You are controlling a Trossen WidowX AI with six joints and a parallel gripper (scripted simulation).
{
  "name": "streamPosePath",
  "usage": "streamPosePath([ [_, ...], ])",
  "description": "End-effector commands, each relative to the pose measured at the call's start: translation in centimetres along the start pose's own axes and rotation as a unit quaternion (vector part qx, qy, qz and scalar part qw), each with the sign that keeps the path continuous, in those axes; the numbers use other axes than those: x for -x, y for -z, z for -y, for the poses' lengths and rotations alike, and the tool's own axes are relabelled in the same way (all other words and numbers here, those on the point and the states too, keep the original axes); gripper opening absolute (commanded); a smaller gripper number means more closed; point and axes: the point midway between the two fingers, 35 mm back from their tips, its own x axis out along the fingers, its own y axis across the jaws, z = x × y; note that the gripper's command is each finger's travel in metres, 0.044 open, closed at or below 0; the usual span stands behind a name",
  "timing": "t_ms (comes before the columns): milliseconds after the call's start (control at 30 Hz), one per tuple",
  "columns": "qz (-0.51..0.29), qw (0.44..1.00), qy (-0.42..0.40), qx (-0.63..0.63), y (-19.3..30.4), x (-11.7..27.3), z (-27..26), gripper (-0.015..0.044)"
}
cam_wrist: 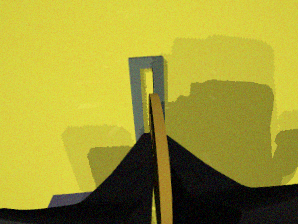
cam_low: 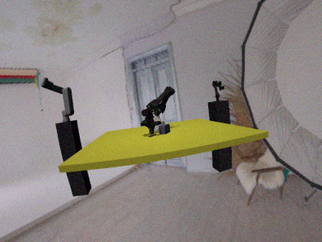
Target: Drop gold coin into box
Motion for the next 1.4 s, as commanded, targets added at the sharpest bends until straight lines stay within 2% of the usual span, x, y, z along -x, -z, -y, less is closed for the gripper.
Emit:
streamPosePath([
  [0,0.004,1.0,0.0,0.003,-0.3,1.0,-0.1,0.0],
  [933,0.004,1.0,0.001,0.004,0.0,8.1,0.0,0.0],
  [1367,0.004,0.998,0.001,0.066,-0.4,8.3,0.2,0.0],
])
